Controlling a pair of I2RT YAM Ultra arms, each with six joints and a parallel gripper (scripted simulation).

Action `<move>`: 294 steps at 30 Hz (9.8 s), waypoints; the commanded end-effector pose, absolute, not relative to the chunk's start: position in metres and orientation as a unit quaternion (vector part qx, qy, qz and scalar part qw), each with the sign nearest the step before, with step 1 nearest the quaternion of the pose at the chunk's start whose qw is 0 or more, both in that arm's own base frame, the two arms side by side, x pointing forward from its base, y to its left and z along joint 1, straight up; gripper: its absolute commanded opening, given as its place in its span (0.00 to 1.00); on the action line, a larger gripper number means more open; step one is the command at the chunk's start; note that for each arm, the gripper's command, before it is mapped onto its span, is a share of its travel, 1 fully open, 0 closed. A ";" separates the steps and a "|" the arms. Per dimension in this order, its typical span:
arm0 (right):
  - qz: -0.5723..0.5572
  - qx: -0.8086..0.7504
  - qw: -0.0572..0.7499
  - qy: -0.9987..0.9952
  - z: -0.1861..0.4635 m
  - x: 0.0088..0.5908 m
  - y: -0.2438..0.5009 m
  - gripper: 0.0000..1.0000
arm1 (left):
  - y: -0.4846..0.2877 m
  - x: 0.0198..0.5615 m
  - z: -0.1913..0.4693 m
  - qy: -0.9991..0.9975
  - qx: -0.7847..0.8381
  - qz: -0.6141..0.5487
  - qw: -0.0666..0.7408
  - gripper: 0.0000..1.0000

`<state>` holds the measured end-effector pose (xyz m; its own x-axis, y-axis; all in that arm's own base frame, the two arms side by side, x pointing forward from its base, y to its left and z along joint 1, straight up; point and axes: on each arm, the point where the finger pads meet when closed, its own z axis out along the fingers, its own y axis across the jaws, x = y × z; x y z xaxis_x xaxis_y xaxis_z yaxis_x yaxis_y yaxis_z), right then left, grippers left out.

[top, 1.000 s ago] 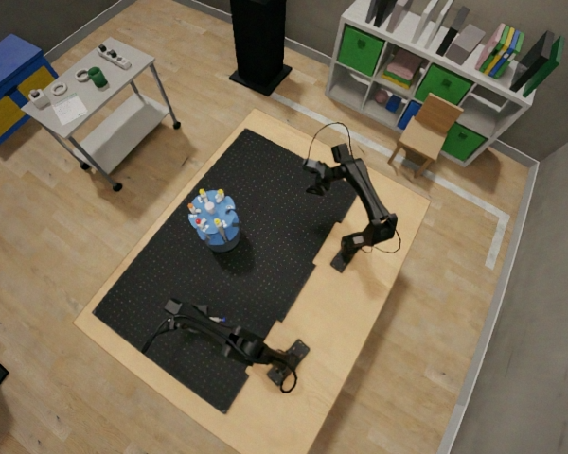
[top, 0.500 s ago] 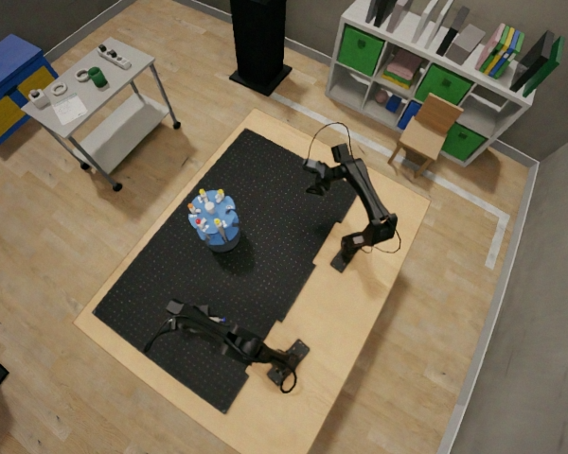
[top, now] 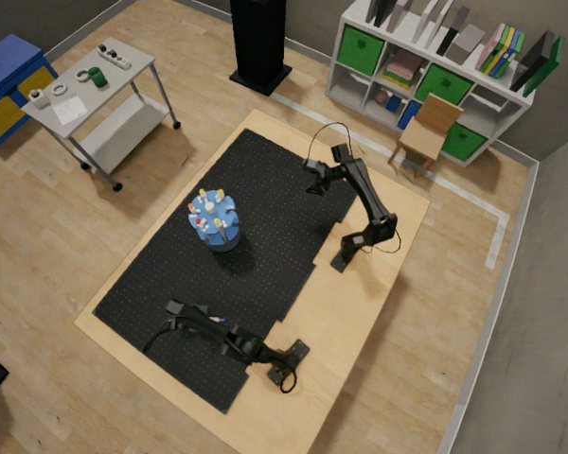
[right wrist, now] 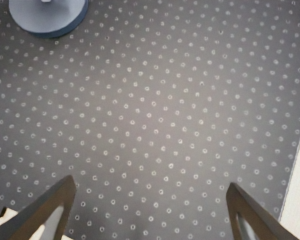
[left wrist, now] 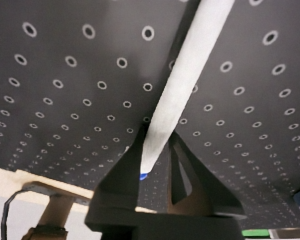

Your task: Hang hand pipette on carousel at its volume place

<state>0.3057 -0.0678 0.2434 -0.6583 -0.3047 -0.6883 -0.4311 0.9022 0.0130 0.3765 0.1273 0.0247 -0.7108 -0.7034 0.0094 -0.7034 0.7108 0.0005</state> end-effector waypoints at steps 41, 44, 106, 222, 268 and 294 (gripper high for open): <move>0.082 -0.207 0.377 0.899 0.253 0.309 -0.070 1.00 | 0.133 0.383 0.059 -0.923 0.384 -0.003 -0.020 0.12; 0.082 -0.207 0.377 0.899 0.253 0.309 -0.070 1.00 | 0.133 0.383 0.059 -0.923 0.384 -0.003 -0.015 0.12; 0.082 -0.207 0.377 0.899 0.253 0.309 -0.070 1.00 | 0.120 0.361 0.116 -0.999 -0.035 -0.008 -0.023 0.12; 0.082 -0.207 0.377 0.899 0.253 0.309 -0.070 1.00 | 0.105 0.319 0.056 -0.632 -0.775 -0.003 -0.006 0.12; 0.082 -0.207 0.377 0.899 0.253 0.309 -0.070 1.00 | 0.107 0.320 0.031 -0.632 -0.775 -0.005 -0.002 0.54; 0.082 -0.207 0.377 0.899 0.253 0.309 -0.070 1.00 | 0.107 0.324 0.072 -0.632 -0.775 -0.013 -0.010 0.54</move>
